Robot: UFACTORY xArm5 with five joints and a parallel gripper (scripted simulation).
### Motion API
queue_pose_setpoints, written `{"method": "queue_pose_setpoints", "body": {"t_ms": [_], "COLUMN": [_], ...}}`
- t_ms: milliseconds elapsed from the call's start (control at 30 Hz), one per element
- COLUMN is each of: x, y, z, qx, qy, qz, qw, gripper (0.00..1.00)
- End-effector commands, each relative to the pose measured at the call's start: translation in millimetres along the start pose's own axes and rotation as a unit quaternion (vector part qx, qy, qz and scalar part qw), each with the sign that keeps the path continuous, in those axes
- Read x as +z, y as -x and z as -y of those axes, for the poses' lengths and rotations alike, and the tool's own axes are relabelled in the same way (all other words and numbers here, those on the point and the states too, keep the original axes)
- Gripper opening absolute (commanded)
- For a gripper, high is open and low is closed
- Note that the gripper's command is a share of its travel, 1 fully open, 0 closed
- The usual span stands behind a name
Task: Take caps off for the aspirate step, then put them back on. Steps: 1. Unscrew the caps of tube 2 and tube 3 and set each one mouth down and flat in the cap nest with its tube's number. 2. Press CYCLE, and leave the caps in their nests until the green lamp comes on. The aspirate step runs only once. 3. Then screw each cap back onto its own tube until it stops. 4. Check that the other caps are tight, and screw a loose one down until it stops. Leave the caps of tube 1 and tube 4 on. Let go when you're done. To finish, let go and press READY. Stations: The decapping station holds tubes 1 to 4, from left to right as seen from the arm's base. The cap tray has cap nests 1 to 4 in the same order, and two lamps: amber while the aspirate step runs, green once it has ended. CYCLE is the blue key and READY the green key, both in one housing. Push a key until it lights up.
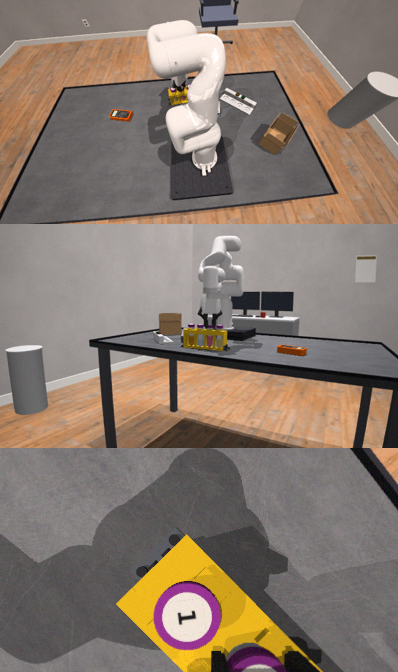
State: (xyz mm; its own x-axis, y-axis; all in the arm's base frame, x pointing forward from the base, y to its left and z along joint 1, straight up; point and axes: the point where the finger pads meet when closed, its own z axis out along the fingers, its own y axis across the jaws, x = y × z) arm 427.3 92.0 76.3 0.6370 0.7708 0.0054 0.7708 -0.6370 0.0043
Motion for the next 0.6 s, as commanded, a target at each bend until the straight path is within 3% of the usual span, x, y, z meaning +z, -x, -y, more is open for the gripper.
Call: {"method": "queue_pose_setpoints", "body": {"t_ms": [0,367,567], "x": [-1.4,-1.4,-1.5], "y": [-1.1,-1.1,-1.1], "z": [-0.9,-0.9,-0.8], "qx": [0.000,0.000,-0.149], "qy": [-0.001,-0.001,0.000], "qz": [-0.003,-0.003,-0.003], "qw": [1.000,1.000,0.989], "gripper": [0.00,0.00,0.00]}}
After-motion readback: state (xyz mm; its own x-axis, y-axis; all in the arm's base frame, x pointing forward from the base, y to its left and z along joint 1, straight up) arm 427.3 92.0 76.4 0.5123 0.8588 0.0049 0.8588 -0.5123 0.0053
